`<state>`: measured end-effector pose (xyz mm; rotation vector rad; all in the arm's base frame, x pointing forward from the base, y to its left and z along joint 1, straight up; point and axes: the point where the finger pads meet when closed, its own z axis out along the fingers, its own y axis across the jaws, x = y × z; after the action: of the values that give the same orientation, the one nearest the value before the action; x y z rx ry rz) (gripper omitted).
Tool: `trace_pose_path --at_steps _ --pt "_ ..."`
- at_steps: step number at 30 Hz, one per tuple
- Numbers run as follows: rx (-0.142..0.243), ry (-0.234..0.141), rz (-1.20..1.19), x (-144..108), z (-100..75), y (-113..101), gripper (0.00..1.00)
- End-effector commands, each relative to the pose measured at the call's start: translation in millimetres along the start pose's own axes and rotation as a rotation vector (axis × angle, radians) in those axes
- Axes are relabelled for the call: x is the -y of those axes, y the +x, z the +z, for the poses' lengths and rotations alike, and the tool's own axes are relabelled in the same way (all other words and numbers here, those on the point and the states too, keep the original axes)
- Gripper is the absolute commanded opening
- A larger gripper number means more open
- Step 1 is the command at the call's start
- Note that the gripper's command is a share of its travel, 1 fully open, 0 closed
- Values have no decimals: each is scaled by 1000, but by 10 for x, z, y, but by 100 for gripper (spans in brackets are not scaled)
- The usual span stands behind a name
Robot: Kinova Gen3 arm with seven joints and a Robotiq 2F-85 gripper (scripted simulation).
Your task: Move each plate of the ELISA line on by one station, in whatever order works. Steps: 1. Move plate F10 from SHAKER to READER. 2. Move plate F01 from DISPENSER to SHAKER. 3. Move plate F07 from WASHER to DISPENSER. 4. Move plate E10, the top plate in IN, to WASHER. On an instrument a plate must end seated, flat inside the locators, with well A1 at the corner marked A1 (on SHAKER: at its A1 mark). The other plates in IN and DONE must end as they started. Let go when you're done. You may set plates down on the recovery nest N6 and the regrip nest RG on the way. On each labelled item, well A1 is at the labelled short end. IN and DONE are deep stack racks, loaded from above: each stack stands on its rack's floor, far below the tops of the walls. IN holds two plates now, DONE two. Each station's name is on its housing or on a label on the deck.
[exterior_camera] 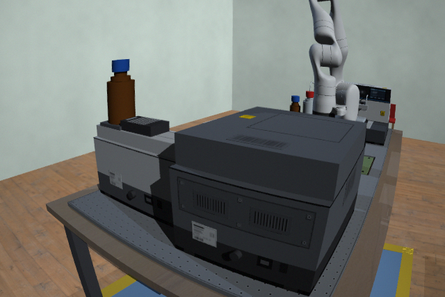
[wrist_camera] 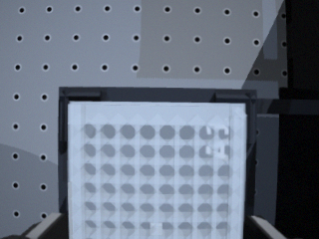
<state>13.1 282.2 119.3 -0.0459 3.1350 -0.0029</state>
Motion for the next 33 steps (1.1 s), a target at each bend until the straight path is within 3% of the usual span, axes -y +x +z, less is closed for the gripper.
trace_pose_path --at_steps 1,18,33 --pt "0 -1 0 -4 -3 0 100" --pt "0 -1 0 -4 -29 0 100" --pt "0 -1 0 -4 -229 0 100"
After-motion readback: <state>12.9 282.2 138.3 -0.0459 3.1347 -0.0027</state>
